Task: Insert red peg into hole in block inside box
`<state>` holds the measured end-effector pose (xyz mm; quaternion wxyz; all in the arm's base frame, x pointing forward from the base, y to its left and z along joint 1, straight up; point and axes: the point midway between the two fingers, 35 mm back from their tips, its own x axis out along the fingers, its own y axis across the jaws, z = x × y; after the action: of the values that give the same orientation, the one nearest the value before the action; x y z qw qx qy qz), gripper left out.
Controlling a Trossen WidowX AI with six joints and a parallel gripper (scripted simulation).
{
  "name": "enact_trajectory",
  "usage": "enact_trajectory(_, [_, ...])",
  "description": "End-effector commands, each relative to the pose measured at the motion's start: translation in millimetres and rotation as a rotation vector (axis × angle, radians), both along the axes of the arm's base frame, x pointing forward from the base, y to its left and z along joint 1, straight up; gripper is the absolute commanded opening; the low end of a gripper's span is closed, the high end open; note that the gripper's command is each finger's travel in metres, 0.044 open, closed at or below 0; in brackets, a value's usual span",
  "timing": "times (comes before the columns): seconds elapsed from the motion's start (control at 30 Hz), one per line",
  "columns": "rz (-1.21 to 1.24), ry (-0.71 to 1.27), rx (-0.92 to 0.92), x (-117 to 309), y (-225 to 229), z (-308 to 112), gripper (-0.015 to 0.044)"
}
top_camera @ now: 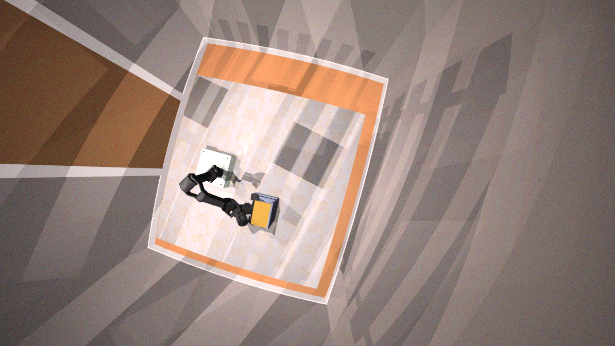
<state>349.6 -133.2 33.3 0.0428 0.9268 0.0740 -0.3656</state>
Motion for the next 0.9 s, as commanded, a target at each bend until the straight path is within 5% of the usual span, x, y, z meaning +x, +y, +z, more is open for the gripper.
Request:
enact_trajectory(0.0, [-0.003,0.009,0.006,-2,1,-7,0.0])
enact_trajectory(0.87, [-0.003,0.01,0.006,-2,2,-32,0.0])
